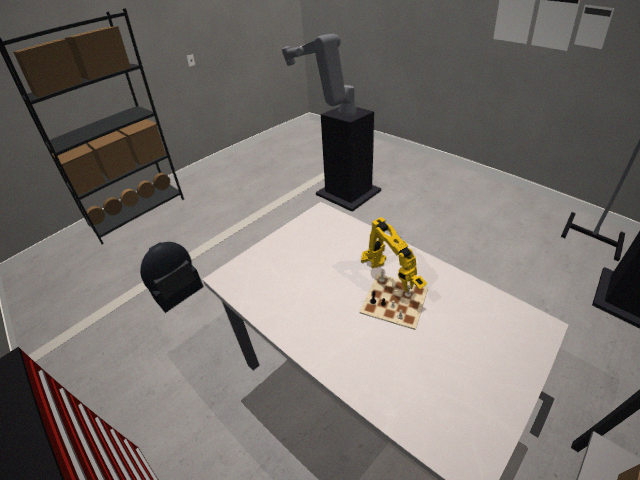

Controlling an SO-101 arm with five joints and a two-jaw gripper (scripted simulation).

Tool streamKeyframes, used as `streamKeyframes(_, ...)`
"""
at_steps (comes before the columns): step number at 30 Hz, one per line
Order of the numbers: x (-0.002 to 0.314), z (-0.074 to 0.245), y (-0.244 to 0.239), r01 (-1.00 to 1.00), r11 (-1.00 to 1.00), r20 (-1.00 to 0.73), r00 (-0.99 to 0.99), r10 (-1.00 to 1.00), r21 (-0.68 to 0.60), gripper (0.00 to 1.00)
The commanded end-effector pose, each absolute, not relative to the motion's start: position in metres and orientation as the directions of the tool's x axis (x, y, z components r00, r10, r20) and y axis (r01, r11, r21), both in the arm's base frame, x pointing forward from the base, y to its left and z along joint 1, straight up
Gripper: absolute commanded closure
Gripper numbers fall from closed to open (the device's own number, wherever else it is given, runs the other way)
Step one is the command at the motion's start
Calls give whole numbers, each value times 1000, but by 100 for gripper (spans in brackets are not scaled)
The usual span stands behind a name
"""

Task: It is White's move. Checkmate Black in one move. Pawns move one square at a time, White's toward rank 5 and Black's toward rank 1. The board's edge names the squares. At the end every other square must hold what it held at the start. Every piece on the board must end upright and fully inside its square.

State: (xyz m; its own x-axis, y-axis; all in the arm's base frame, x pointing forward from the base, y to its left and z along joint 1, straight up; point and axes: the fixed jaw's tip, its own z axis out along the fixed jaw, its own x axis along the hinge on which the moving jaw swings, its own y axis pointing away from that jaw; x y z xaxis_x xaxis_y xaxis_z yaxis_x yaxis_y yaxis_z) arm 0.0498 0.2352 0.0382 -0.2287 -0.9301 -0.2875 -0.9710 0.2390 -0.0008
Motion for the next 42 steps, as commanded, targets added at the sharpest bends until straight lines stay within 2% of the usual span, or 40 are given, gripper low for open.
streamKeyframes(1,52,39,235,-968,251,-285,-241,-928,1,88)
streamKeyframes(42,53,31,230,-967,253,-284,-242,-928,-1,88)
